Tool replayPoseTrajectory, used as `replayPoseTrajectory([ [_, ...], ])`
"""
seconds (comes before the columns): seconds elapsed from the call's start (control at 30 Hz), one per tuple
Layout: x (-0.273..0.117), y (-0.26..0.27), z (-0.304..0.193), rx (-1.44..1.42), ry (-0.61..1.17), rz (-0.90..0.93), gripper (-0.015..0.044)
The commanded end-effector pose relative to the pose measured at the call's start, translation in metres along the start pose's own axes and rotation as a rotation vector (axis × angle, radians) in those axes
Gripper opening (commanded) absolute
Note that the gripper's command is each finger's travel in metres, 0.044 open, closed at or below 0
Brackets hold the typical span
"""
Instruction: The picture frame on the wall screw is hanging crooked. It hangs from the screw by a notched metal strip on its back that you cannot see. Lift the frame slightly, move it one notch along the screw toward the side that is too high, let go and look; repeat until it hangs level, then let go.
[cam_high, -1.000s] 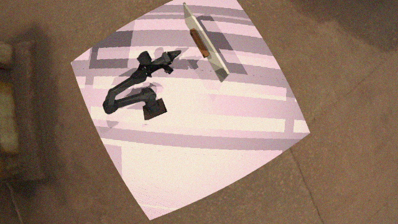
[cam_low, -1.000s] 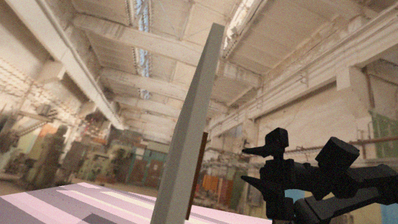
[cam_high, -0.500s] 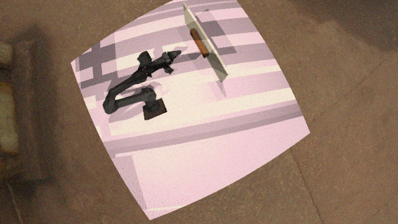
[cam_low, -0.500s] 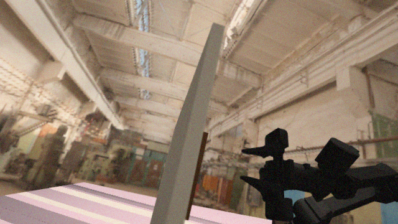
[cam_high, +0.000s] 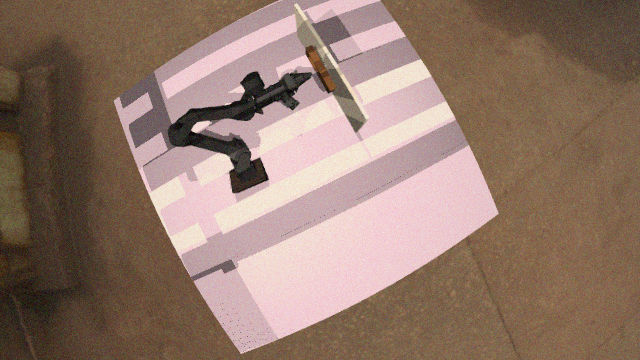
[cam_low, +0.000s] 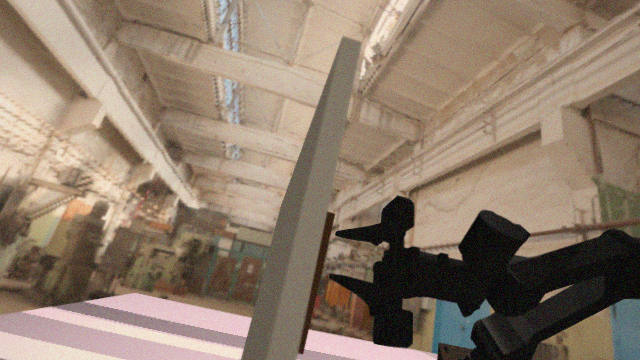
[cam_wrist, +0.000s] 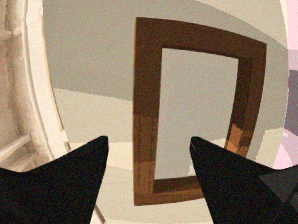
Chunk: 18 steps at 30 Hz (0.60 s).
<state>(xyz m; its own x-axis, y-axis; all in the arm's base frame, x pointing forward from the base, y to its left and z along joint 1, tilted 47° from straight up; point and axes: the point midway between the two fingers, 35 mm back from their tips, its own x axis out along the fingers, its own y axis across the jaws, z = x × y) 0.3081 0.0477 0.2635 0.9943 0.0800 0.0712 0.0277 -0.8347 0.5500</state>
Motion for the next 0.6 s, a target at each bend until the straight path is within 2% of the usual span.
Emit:
replayPoseTrajectory([
  [0.0, 0.0054, 0.0025, -0.0037, 0.006, 0.015, 0.006, 0.026],
  [0.57, 0.0135, 0.0029, -0.0046, 0.006, 0.016, 0.006, 0.026],
])
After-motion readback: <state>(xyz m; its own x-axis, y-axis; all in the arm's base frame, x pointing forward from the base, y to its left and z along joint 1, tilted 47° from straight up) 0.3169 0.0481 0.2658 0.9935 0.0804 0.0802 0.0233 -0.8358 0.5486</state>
